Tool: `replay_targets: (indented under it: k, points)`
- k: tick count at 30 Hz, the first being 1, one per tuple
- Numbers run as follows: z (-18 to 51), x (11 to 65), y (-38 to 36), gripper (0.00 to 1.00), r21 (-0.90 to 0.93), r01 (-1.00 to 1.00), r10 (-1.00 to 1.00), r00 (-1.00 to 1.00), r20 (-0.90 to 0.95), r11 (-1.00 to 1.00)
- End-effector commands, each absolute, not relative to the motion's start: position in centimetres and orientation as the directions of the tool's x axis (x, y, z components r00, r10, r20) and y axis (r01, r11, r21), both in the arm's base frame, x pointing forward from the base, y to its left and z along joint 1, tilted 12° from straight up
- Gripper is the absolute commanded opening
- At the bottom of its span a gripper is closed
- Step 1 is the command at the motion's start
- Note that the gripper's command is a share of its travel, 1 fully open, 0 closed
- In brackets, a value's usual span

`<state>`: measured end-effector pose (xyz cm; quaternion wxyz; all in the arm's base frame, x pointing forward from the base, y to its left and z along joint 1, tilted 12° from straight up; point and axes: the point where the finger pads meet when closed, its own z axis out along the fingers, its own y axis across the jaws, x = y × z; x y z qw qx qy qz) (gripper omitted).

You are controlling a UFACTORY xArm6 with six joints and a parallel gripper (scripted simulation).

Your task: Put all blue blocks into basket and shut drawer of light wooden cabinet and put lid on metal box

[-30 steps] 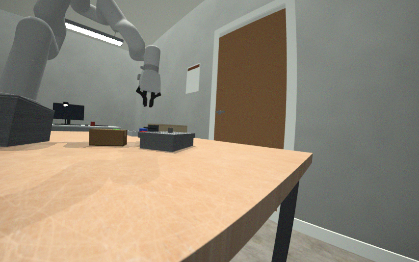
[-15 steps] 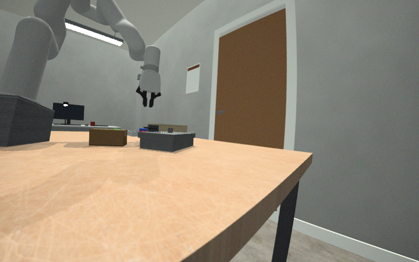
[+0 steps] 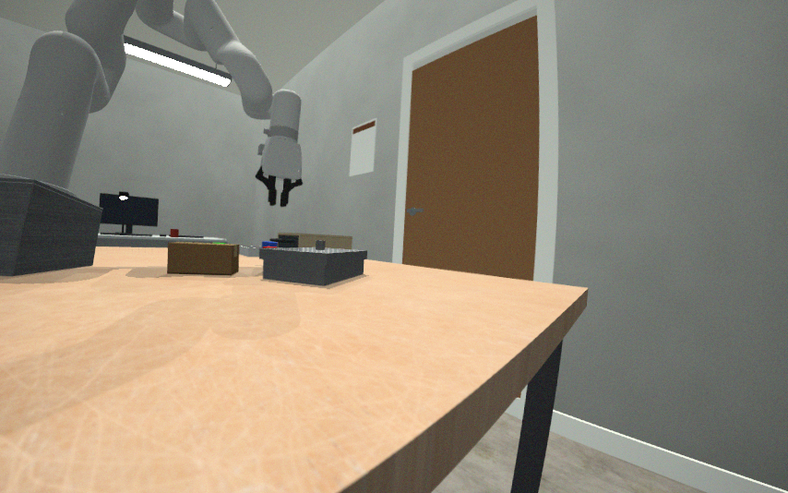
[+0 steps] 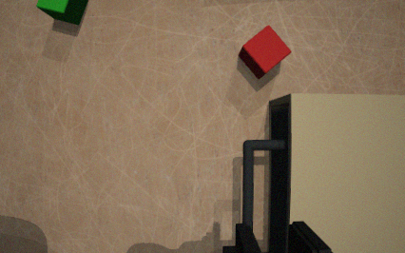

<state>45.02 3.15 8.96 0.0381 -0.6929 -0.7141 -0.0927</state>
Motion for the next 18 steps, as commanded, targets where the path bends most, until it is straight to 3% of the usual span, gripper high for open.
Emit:
replay_targets:
  k: [1, 18]
  points:
    - [8.0, 45.2, 3.3, 0.24, 0.083, 0.996, 0.982, -0.037, 0.183, 0.022]
    - [3.9, 45.6, 4.1, 0.24, 0.083, 0.996, 0.982, -0.037, 0.183, 0.022]
